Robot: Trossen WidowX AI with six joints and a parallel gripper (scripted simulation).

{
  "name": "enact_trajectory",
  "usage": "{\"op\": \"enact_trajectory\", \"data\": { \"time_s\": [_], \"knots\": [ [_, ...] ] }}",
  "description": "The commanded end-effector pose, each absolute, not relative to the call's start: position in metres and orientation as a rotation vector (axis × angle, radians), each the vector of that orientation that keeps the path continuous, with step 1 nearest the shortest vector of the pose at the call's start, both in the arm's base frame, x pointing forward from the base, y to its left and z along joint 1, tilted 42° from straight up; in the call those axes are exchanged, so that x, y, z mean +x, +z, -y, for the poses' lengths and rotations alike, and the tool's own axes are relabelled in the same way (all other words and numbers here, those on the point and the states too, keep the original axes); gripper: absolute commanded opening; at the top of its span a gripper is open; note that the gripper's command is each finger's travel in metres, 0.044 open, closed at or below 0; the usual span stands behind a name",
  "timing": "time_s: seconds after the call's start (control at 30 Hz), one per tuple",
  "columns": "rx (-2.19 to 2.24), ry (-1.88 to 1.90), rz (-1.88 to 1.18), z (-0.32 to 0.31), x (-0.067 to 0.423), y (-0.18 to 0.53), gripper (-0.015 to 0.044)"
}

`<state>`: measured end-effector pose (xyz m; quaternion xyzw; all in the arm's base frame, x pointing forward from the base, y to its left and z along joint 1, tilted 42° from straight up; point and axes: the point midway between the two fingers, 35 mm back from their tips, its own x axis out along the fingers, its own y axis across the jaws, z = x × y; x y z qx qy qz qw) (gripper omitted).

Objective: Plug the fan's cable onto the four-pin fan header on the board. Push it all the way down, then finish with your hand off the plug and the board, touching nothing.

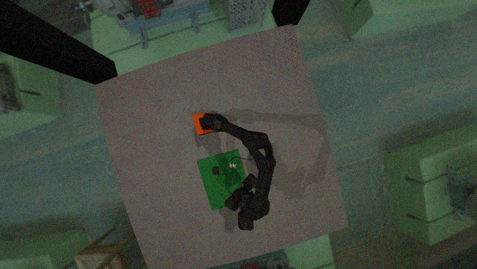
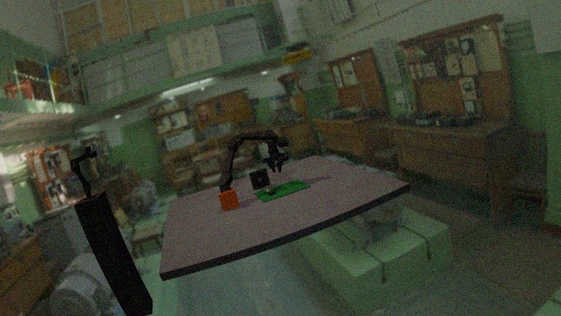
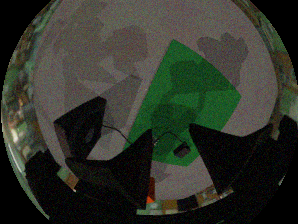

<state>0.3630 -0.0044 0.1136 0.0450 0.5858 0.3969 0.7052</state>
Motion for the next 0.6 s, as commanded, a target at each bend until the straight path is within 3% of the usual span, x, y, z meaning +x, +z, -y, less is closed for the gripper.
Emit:
{"op": "enact_trajectory", "data": {
  "time_s": [0.0, 0.33, 0.57],
  "knots": [
    [0.294, 0.746, -1.498, 0.034, 0.341, 0.081, 0.021],
    [0.762, 0.498, -1.826, 0.088, 0.28, 0.027, 0.021],
    [0.773, 0.495, -1.831, 0.084, 0.279, 0.02, 0.021]
  ]
}}
